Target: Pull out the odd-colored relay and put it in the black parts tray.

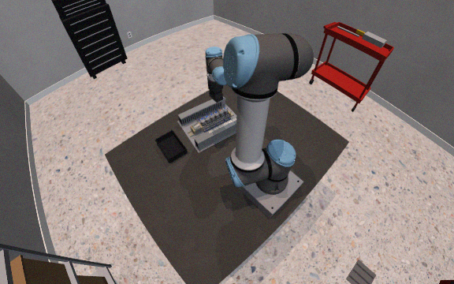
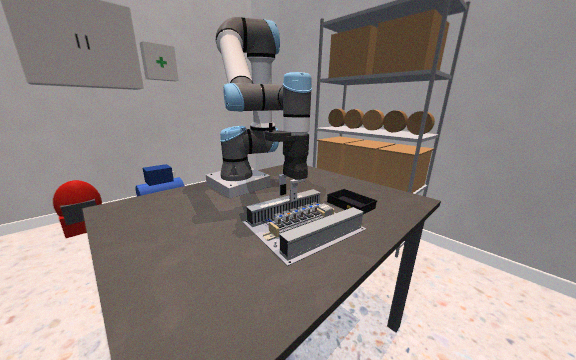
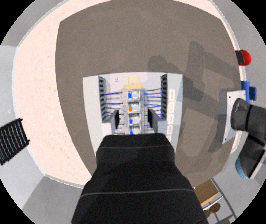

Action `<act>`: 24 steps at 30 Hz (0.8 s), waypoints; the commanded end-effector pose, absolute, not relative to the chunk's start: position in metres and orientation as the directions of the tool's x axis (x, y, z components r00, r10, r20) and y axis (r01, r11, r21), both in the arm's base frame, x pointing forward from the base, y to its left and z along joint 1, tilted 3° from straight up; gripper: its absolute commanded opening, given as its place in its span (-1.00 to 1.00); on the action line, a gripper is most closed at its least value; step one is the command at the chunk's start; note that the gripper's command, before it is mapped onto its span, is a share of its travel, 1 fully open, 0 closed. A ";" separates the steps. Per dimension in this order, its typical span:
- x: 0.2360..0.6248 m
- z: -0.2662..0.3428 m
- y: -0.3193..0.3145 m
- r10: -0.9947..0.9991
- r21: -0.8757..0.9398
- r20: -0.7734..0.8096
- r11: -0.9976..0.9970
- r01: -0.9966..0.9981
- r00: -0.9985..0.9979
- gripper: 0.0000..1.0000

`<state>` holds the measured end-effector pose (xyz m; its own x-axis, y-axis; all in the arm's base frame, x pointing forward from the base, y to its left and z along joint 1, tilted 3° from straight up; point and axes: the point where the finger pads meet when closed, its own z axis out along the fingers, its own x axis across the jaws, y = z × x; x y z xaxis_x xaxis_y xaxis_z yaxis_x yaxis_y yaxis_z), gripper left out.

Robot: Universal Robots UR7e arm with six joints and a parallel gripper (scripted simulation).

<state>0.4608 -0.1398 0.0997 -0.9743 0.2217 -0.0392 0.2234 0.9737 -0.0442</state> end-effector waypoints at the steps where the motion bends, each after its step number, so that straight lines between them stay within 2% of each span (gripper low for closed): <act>1: 0.459 0.098 -0.140 0.223 -0.042 -0.036 0.974 0.224 -0.974 0.97; 24: 0.458 0.096 -0.139 0.223 -0.042 -0.036 0.974 0.224 -0.974 0.97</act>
